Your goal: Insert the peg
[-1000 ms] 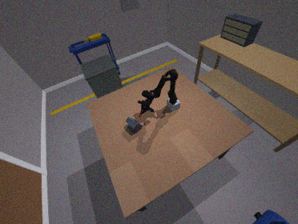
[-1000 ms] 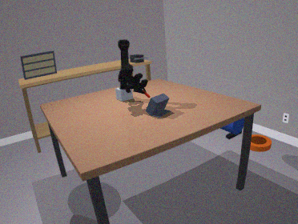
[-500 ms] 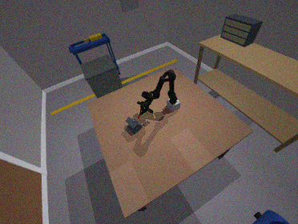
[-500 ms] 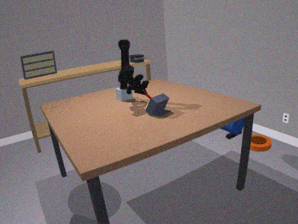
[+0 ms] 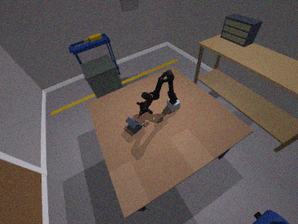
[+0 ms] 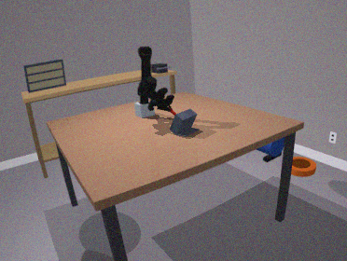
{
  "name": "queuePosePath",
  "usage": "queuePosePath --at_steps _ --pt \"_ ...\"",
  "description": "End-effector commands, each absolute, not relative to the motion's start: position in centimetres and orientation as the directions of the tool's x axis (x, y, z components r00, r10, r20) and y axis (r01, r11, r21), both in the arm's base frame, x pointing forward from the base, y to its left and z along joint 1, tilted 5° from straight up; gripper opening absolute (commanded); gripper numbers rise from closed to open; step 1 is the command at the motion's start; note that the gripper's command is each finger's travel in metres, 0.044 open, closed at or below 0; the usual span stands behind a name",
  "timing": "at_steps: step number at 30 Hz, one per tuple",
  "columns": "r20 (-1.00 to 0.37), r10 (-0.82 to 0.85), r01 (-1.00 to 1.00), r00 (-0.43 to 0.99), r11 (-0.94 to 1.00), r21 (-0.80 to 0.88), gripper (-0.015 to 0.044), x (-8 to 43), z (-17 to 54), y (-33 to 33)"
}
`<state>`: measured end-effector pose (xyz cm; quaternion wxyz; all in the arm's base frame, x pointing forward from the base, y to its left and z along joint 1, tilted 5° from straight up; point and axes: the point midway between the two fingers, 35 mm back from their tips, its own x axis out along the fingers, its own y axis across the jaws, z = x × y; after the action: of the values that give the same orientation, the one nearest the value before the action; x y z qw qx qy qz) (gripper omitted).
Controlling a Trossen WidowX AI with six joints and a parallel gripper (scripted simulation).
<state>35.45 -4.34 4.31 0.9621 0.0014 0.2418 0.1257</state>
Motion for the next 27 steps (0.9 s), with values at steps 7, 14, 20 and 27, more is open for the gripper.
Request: queuePosePath --at_steps 7,14,20,27 --pt "-0.46 0.239 -0.235 0.855 0.97 0.066 0.0 36.1 3.9 -4.2" --pt "-0.458 0.239 -0.235 0.856 0.97 0.066 0.0 36.9 3.4 -3.9" --pt "-0.458 0.239 -0.235 0.857 0.97 0.066 0.0 37.7 3.0 -3.7" --pt "-0.459 0.241 -0.239 0.855 0.969 0.065 0.0 37.3 3.1 -3.8"
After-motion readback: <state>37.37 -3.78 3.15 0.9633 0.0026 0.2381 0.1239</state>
